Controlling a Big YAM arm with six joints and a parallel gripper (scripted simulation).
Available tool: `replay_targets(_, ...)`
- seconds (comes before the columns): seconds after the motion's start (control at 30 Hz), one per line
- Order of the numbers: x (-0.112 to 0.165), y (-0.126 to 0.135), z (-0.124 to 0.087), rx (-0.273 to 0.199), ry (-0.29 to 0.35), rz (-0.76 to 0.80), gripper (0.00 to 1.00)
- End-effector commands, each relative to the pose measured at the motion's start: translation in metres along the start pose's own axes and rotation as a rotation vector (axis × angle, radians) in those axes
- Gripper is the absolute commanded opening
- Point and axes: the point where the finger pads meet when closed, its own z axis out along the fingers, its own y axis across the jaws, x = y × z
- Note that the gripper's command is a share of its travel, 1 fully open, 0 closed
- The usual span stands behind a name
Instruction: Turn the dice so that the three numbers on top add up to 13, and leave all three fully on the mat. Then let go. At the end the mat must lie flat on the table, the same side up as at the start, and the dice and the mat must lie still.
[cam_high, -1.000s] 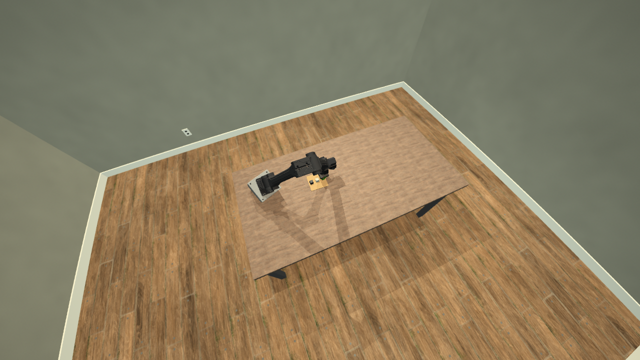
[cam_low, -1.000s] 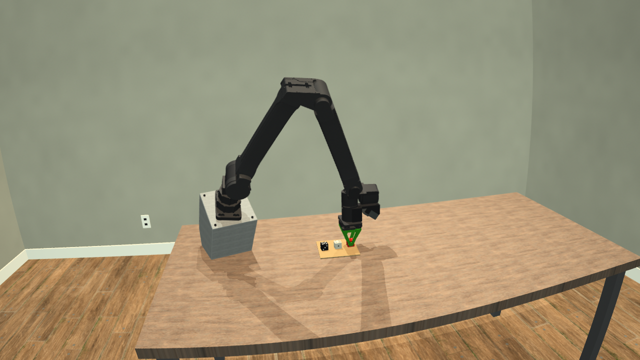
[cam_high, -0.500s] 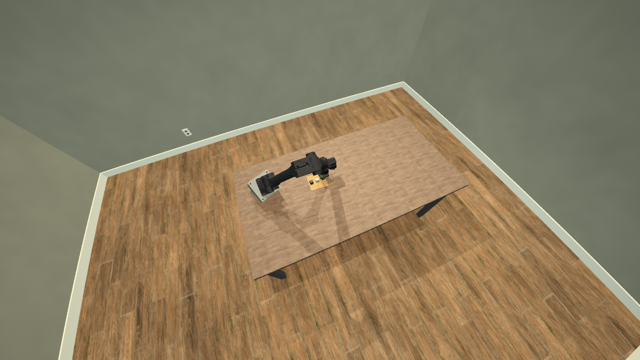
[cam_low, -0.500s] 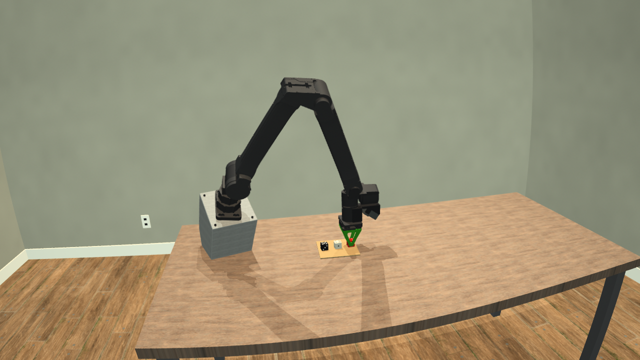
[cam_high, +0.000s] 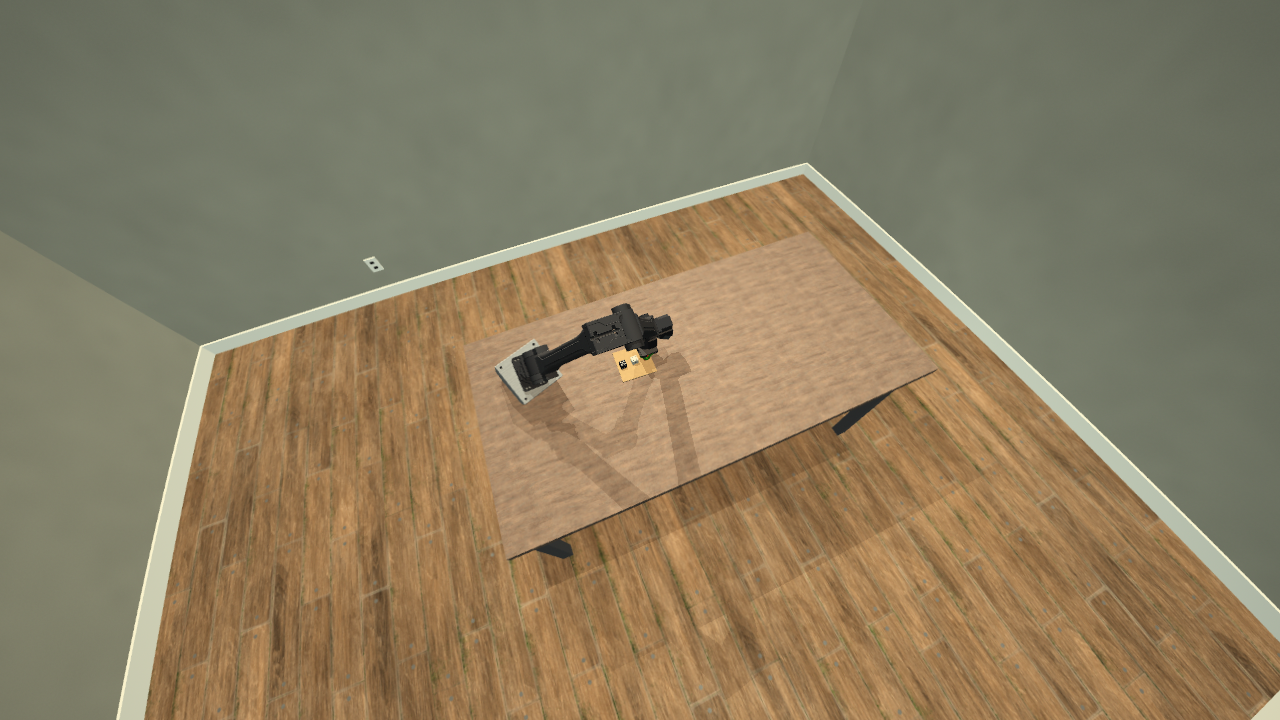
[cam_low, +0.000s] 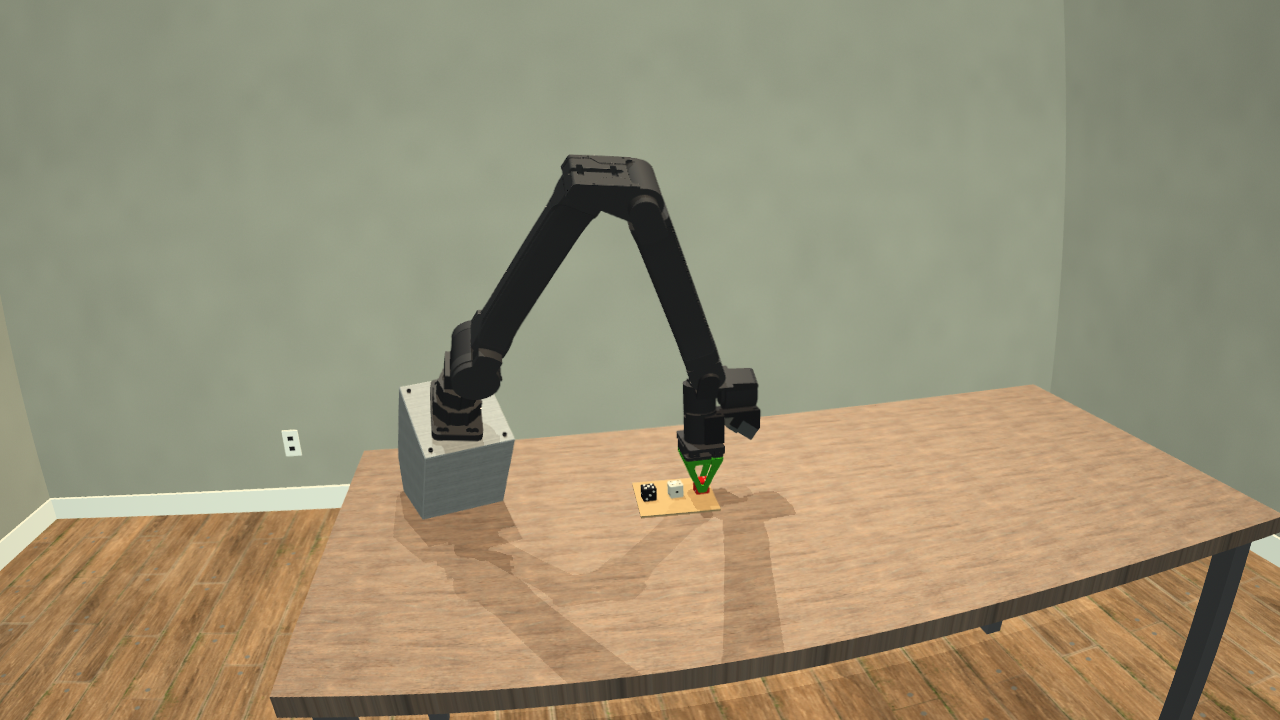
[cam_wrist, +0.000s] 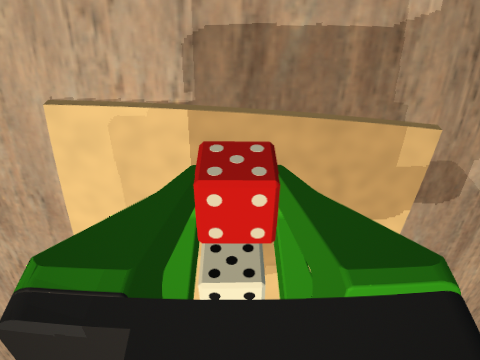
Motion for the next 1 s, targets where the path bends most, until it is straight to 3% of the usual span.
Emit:
replay_targets(0.0,-0.0121,-0.0029,0.0042,-0.002,-0.016,0.008,0.20)
replay_targets(0.57,-0.0121,-0.0029,0.0042,-0.002,-0.016,0.008,0.20)
replay_targets(0.97,-0.0121,-0.0029,0.0042,-0.001,-0.016,0.008,0.36)
